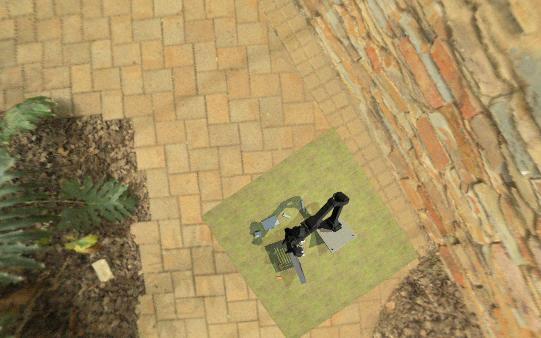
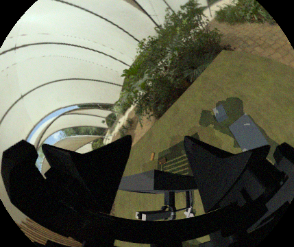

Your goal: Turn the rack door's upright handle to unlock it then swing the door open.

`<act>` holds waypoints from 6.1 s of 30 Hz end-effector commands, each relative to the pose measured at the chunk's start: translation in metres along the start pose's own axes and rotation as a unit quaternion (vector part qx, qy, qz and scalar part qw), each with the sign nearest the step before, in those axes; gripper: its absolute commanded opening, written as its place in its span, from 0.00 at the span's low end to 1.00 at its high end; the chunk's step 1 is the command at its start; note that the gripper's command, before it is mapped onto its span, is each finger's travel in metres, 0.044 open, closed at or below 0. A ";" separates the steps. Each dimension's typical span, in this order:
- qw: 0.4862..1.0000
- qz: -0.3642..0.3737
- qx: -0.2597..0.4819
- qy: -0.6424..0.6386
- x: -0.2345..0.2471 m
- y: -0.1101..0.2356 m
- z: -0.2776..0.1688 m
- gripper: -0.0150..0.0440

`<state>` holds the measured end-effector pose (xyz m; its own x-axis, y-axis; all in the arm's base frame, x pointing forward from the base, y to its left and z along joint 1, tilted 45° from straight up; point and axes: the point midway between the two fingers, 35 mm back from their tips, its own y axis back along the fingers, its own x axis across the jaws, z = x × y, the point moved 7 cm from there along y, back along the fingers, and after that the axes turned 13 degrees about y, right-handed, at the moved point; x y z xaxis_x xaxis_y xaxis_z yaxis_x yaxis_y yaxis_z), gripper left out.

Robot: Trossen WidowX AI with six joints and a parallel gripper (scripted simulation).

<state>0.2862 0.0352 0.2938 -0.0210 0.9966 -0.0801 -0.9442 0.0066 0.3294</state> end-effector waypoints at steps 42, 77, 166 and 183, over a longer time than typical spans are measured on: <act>0.857 -0.224 0.440 0.148 0.126 -0.020 -0.063 0.73; 0.797 -0.259 0.504 0.208 0.111 -0.044 -0.091 0.73; 0.622 -0.590 0.097 -0.506 0.096 -0.056 -0.107 0.27; 0.652 -0.583 0.133 -0.467 0.096 -0.056 -0.107 0.73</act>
<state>0.3012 0.1218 0.1672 0.9737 -0.1317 0.1857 -0.0428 0.6951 0.7176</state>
